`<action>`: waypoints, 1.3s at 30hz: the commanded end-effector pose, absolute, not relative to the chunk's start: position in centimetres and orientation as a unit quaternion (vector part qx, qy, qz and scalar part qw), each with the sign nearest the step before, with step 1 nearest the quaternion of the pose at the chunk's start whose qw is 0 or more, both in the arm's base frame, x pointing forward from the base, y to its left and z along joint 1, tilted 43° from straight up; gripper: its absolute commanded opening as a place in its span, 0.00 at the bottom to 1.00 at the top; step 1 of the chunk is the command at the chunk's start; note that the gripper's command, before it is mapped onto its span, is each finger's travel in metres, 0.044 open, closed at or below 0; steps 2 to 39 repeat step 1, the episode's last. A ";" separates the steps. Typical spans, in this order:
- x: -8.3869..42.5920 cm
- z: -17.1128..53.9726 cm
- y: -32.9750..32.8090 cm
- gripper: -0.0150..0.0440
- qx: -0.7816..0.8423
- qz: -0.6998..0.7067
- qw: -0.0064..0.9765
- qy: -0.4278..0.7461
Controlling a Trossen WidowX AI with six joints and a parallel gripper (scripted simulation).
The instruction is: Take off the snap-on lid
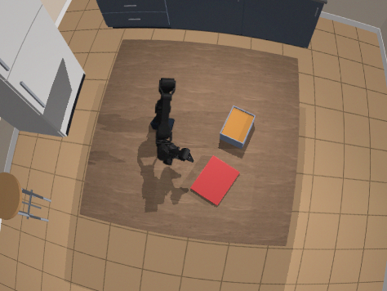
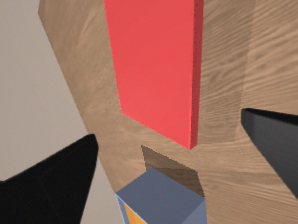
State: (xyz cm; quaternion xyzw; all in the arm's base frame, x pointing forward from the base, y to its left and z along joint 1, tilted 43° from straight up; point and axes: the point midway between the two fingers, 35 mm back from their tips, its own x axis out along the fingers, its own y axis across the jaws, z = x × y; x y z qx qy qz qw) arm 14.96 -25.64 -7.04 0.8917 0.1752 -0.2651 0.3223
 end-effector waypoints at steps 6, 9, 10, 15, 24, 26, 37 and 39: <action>14.9 -7.1 -25.6 1.00 0.892 -0.266 0.322 0.175; 14.9 -7.1 -25.6 1.00 0.892 -0.266 0.322 0.175; 14.9 -7.1 -25.6 1.00 0.892 -0.266 0.322 0.175; 14.9 -7.1 -25.6 1.00 0.892 -0.266 0.322 0.175; 14.9 -7.1 -25.6 1.00 0.892 -0.266 0.322 0.175; 14.9 -7.1 -25.6 1.00 0.892 -0.266 0.322 0.175; 14.9 -7.1 -25.6 1.00 0.892 -0.266 0.322 0.175; 14.9 -7.1 -25.6 1.00 0.892 -0.266 0.322 0.175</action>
